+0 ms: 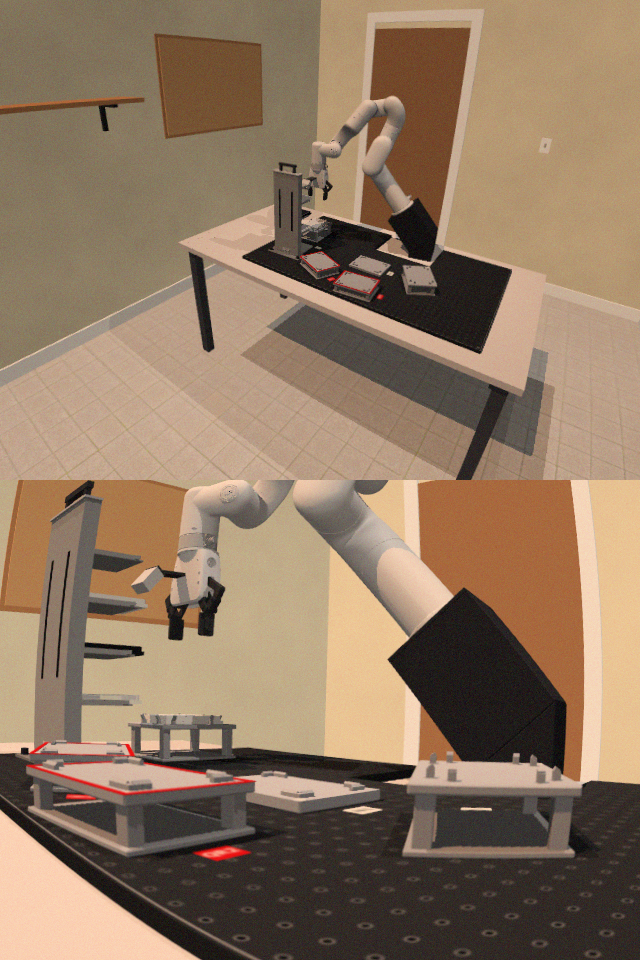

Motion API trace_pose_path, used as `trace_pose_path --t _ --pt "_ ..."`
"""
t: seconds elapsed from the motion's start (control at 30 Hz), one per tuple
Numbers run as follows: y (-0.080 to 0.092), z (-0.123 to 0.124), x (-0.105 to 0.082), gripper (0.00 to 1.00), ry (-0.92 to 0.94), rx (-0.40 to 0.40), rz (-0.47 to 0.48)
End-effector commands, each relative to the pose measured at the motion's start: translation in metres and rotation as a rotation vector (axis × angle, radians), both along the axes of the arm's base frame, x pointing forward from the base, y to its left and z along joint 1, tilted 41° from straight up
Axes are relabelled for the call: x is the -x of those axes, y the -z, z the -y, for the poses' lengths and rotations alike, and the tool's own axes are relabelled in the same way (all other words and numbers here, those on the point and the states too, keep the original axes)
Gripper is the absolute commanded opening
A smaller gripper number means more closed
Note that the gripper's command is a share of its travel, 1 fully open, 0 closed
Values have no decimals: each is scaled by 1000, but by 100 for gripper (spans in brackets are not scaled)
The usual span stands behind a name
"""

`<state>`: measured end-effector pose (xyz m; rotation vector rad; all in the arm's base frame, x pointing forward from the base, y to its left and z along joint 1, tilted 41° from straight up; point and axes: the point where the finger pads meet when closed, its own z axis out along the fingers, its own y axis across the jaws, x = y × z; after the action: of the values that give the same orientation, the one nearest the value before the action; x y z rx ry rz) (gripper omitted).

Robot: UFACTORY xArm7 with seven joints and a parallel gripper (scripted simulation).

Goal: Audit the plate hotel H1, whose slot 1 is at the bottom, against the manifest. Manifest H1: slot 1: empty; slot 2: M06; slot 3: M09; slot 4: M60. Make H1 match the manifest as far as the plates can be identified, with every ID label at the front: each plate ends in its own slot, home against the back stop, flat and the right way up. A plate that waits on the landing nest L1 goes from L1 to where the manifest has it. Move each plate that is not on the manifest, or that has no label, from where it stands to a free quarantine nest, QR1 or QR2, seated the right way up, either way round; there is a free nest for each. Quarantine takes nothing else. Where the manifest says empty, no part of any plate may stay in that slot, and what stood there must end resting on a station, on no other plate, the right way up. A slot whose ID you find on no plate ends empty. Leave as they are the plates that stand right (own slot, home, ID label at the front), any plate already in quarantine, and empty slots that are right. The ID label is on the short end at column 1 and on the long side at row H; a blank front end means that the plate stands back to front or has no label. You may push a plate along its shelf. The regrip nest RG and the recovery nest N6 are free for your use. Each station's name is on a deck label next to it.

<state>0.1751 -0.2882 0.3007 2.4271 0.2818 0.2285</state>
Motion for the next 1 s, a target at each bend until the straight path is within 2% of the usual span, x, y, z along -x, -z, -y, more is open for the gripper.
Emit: trace_pose_path --t 0.0,0.97 --pt "2 3 -2 100 0 3 2" --pt "34 29 -12 100 0 3 2"
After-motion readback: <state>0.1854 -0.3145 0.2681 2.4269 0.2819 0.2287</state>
